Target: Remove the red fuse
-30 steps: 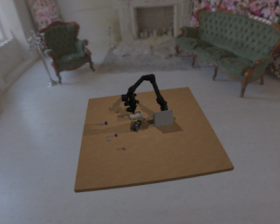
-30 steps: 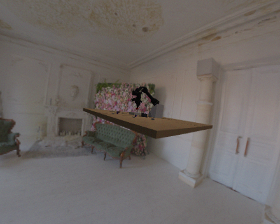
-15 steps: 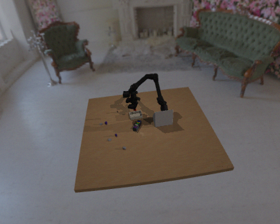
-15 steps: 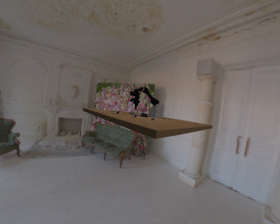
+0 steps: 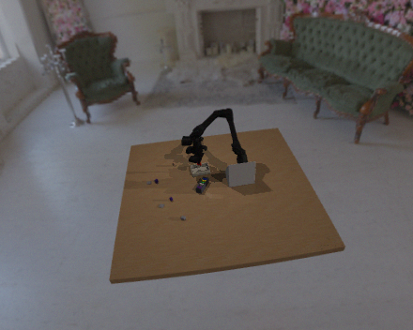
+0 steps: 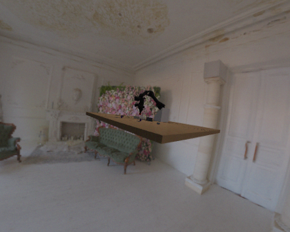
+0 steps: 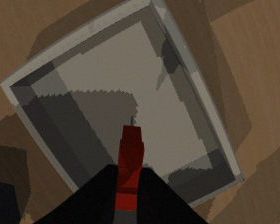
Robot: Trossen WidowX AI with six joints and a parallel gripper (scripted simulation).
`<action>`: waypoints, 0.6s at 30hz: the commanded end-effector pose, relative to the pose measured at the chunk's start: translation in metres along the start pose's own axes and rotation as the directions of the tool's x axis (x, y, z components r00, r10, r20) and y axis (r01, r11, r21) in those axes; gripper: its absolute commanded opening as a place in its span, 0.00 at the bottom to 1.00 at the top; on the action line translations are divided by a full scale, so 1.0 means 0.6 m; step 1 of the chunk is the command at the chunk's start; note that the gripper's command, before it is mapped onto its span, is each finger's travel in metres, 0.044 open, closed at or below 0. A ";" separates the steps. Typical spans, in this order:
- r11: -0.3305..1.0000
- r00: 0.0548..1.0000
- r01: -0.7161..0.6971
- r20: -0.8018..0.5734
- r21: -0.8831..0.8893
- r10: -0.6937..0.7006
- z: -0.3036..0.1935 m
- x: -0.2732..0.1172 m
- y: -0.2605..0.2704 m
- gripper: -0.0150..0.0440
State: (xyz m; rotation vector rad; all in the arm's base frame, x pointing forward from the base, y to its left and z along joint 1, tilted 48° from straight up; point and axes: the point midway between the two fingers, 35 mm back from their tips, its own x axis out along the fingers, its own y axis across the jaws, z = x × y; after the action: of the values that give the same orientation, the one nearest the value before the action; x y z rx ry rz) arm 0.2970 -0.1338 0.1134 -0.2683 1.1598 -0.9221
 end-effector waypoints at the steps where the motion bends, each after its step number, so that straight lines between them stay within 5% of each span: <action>1: 1.000 1.000 0.001 -0.008 -0.006 -0.001 -0.004 0.015 0.000 0.25; 11: 1.000 1.000 0.002 -0.007 -0.006 -0.002 -0.005 0.029 -0.001 0.25; 18: 1.000 1.000 0.003 -0.001 -0.001 -0.003 -0.002 0.024 -0.001 0.57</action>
State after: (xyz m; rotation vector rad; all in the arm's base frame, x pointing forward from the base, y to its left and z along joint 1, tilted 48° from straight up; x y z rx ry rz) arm 0.2969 -0.1450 0.1033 -0.2705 1.1625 -0.9240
